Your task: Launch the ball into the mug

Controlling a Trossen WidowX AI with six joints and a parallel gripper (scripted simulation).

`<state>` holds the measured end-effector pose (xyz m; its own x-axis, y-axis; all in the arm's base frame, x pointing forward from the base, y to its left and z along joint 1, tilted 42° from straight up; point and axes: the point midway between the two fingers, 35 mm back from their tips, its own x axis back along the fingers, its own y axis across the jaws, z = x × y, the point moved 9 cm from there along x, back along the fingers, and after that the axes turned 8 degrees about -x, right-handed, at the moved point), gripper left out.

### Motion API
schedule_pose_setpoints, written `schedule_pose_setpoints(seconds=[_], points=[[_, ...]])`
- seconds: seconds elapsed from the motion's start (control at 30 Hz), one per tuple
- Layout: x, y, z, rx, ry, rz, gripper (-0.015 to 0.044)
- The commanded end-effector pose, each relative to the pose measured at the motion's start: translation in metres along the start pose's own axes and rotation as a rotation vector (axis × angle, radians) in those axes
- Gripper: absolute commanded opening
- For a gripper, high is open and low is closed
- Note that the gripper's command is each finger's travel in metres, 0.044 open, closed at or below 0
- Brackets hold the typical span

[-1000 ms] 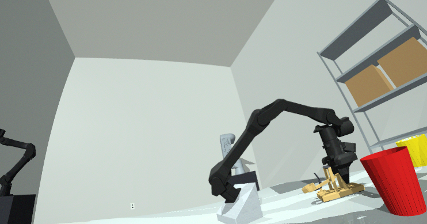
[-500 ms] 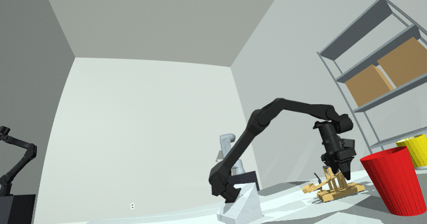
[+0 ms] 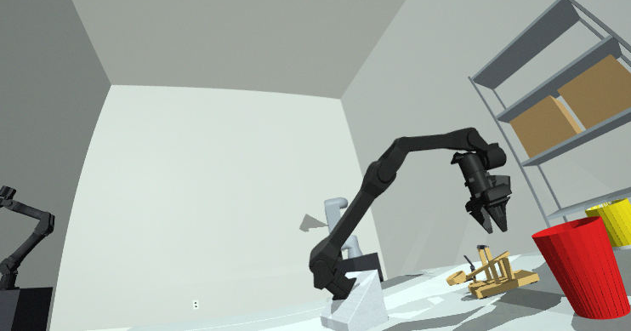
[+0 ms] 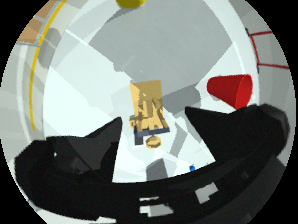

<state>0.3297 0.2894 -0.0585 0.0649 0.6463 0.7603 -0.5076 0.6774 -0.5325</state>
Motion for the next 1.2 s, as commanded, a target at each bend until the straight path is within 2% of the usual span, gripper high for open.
schedule_pose_setpoints(seconds=[0.0, 0.13, 1.17], points=[[-0.003, 0.001, 0.002, -0.001, 0.004, -0.001, 0.0440], [-0.041, 0.001, 0.003, -0.001, 0.004, 0.000, 0.0440], [-0.084, 0.000, 0.002, -0.002, 0.004, 0.002, 0.0440]])
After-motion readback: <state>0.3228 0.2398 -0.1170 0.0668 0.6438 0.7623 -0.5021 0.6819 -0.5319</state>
